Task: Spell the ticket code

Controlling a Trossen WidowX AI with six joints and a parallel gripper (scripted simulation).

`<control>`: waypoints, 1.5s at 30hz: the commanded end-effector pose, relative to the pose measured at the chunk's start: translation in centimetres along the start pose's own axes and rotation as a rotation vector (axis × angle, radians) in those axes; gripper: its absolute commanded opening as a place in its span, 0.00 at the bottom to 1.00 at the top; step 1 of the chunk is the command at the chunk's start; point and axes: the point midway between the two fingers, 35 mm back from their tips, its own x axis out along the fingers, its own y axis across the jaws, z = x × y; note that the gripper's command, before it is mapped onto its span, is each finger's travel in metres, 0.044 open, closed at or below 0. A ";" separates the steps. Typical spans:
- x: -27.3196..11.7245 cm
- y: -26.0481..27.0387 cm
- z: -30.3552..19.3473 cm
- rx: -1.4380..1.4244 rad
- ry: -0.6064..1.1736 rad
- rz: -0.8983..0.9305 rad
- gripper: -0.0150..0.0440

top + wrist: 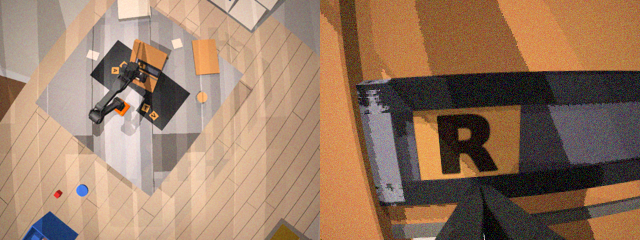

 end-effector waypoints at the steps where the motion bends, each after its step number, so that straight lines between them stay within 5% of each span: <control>1: 0.3 -0.7 1.0 -0.004 0.105 -0.012 0.25; 14: 1.5 -3.2 2.7 -0.011 0.633 -0.007 0.25; 45: 2.8 -3.2 2.7 -0.011 0.640 -0.006 0.25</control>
